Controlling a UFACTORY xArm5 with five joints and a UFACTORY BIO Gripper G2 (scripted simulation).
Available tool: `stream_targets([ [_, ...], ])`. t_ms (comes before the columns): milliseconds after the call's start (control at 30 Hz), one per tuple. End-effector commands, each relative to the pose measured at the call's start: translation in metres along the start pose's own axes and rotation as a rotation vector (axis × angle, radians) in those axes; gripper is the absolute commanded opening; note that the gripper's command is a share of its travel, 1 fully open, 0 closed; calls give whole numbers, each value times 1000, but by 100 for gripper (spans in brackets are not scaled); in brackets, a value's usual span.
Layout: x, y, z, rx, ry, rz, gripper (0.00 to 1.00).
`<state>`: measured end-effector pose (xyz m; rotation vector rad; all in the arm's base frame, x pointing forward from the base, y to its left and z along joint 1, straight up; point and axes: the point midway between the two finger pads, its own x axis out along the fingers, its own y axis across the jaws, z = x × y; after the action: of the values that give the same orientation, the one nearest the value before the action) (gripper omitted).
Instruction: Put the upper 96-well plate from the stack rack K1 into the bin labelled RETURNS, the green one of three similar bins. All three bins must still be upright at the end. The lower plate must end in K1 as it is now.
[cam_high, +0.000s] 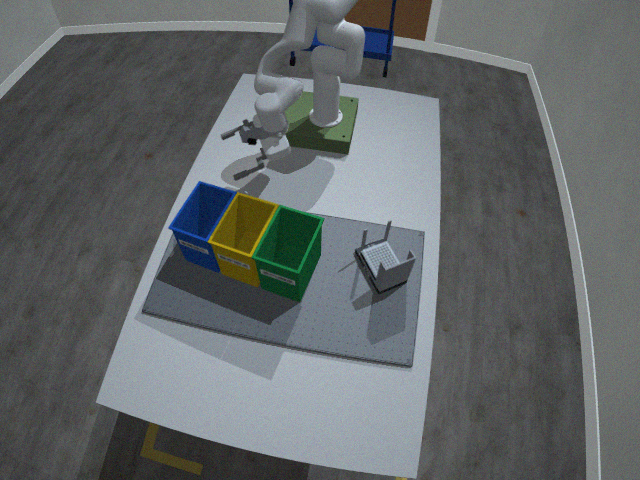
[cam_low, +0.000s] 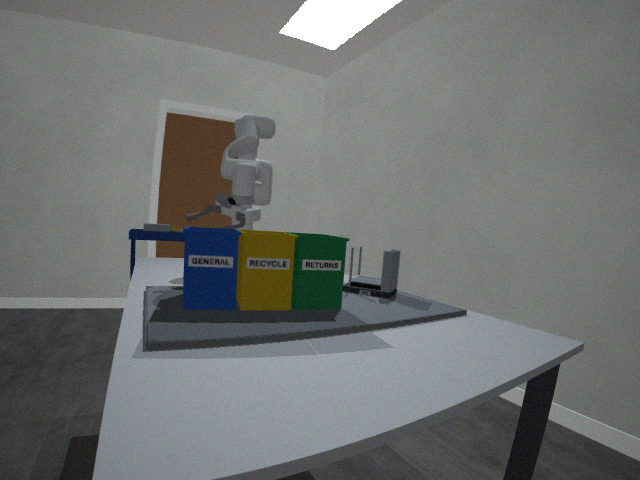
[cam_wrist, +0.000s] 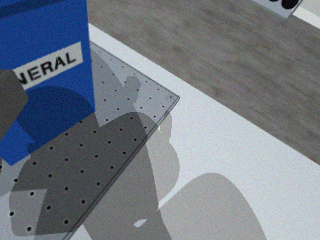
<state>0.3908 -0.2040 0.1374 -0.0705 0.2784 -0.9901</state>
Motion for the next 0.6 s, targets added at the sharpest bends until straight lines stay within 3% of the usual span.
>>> stream_targets([
  [0, 0, 0, 1, 2, -2, 0, 100],
  [33, 0, 0, 1, 2, -2, 0, 100],
  [67, -1, -1, 6, 2, -2, 0, 37],
  [300, -8, -7, 38, 2, -2, 0, 37],
  [400, -8, -7, 38, 2, -2, 0, 37],
  [567, -10, 12, 42, 18, -34, 113, 37],
])
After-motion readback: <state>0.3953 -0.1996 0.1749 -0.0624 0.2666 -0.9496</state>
